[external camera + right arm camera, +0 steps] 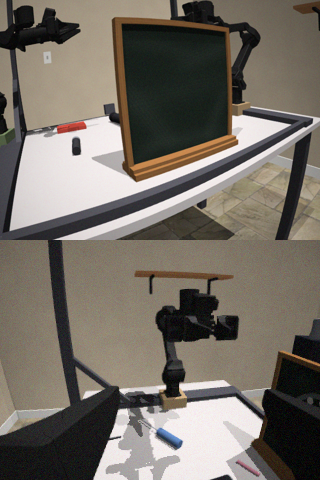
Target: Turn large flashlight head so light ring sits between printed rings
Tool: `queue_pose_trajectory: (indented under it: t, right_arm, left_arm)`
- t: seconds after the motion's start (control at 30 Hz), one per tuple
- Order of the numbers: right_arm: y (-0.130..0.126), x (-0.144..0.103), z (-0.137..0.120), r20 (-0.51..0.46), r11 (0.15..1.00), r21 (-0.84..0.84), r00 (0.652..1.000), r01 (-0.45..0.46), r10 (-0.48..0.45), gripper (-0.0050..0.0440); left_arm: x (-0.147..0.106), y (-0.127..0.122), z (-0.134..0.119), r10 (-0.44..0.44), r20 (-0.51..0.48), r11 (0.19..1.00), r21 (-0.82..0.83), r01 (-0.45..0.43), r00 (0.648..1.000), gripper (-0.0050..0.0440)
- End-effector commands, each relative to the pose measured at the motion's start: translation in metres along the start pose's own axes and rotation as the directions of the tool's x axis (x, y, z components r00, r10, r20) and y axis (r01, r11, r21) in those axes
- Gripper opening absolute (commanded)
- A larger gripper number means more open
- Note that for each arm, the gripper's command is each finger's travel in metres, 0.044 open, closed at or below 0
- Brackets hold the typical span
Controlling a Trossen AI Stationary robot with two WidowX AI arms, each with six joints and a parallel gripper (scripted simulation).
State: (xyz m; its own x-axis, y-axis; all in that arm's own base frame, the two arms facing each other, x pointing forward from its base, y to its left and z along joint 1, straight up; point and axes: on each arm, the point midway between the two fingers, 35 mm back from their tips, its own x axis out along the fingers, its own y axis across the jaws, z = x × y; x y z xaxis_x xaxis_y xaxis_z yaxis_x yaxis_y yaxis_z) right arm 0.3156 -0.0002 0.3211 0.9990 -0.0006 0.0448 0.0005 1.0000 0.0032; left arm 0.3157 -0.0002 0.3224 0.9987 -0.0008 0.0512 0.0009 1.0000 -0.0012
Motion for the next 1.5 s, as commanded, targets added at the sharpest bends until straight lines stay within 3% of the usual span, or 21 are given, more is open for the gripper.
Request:
queue_pose_trajectory:
  t: [0.0, 0.43, 0.87, 1.1, 1.3, 1.37, 1.47]
  right_arm:
    - [0.0, -0.001, 0.007, 0.017, 1.0, 0.0, 1.0, -0.001, 0.001, 0.044]
    - [0.0, -0.001, 0.009, 0.022, 1.0, -0.003, 1.0, 0.0, 0.0, 0.044]
    - [0.004, 0.033, 0.004, -0.128, 0.986, -0.168, 0.992, -0.015, -0.007, 0.044]
    - [0.01, 0.068, -0.014, -0.305, 0.933, -0.348, 0.952, -0.094, -0.017, 0.044]
    - [0.016, 0.093, -0.033, -0.44, 0.86, -0.469, 0.897, -0.203, -0.028, 0.044]
    - [0.016, 0.093, -0.033, -0.44, 0.86, -0.469, 0.897, -0.203, -0.028, 0.044]
    - [0.02, 0.105, -0.044, -0.504, 0.813, -0.517, 0.863, -0.269, -0.035, 0.044]
  left_arm:
    - [-0.002, 0.001, 0.008, 0.005, 0.021, 1.0, 0.003, -0.005, 1.0, 0.021]
    - [-0.001, 0.001, 0.008, 0.005, 0.018, 1.0, 0.004, -0.005, 1.0, 0.021]
    - [-0.001, 0.001, 0.008, 0.005, 0.018, 1.0, 0.004, -0.005, 1.0, 0.021]
    - [-0.001, 0.001, 0.008, 0.005, 0.018, 1.0, 0.004, -0.005, 1.0, 0.021]
    - [-0.001, 0.001, 0.008, 0.005, 0.018, 1.0, 0.004, -0.005, 1.0, 0.021]
    - [-0.001, 0.001, 0.008, 0.005, 0.018, 1.0, 0.004, -0.005, 1.0, 0.021]
    - [-0.001, 0.001, 0.008, 0.005, 0.018, 1.0, 0.004, -0.005, 1.0, 0.021]
